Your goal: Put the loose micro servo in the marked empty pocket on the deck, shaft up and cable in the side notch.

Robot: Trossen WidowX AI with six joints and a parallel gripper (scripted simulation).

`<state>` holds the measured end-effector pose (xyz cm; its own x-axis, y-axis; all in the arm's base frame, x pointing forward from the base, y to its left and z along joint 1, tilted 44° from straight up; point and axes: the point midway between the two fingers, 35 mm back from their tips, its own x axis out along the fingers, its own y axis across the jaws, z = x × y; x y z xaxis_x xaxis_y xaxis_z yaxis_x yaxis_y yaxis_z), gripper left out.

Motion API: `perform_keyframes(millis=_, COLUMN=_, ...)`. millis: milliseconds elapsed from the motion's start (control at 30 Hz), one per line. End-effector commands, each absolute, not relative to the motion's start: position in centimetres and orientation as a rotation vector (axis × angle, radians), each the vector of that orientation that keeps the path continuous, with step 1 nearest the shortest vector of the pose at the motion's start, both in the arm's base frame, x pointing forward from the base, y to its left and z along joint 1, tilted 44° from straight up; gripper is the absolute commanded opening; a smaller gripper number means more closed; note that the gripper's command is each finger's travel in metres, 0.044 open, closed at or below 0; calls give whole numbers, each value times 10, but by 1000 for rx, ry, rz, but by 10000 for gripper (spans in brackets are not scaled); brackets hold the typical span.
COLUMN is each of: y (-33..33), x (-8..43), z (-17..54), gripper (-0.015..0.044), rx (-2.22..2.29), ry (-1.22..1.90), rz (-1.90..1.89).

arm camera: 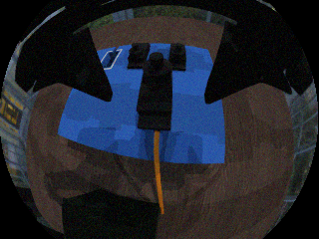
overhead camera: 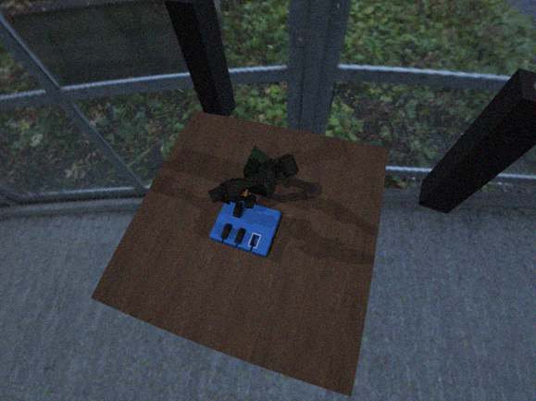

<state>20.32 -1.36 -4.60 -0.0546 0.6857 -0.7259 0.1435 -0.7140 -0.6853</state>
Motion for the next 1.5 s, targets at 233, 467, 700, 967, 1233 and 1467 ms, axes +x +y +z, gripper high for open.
perform_keyframes(millis=233, y=-8, x=201, z=-51, gripper=282, rx=-1811, ry=-877, rz=1818)
perform_keyframes(millis=467, y=-8, x=201, z=-51, gripper=118, rx=-1811, ry=-877, rz=1818)
perform_keyframes(millis=700, y=-11, x=202, z=-49, gripper=33, rx=-1811, ry=-877, rz=1818)
perform_keyframes(millis=967, y=-27, x=196, z=-27, gripper=0, rx=-1811, ry=-876, rz=1820)
perform_keyframes(millis=1233, y=-26, x=195, z=-25, gripper=0, rx=-1811, ry=-876, rz=1820)
perform_keyframes(millis=1467, y=-27, x=216, z=-27, gripper=0, rx=-1812, ry=-877, rz=1819)
